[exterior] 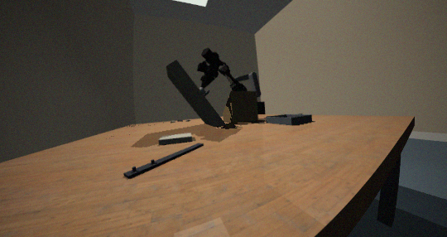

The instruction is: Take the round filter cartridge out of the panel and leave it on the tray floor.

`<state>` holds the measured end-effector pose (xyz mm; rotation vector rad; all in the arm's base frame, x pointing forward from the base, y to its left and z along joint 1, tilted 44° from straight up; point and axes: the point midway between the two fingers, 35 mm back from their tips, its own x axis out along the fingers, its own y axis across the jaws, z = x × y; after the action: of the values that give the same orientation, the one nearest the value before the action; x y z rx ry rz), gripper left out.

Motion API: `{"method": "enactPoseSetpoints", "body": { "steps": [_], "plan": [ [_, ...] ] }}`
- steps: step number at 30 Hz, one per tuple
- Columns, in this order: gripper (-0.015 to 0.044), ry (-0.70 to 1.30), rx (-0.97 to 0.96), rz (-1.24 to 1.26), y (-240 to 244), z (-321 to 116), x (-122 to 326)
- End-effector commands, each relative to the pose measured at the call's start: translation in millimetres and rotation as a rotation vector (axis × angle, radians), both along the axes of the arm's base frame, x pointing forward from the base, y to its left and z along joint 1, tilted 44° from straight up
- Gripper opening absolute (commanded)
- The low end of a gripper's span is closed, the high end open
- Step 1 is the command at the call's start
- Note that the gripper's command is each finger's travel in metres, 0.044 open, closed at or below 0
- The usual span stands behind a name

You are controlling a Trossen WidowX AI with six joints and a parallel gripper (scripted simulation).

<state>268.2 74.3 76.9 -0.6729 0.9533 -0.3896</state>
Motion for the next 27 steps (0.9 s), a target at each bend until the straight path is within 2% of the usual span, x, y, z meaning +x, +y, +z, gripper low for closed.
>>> {"method": "enactPoseSetpoints", "body": {
  "steps": [1,14,27],
  "plan": [
    [0.0305,0.012,-0.007,-0.003,-6.2,-6.7,2.0],
    [0.0305,0.009,-0.009,-0.003,-14.2,-13.2,7.8],
    [0.0218,-0.001,-0.005,-0.002,-12.0,-10.2,8.4]
  ]
}}
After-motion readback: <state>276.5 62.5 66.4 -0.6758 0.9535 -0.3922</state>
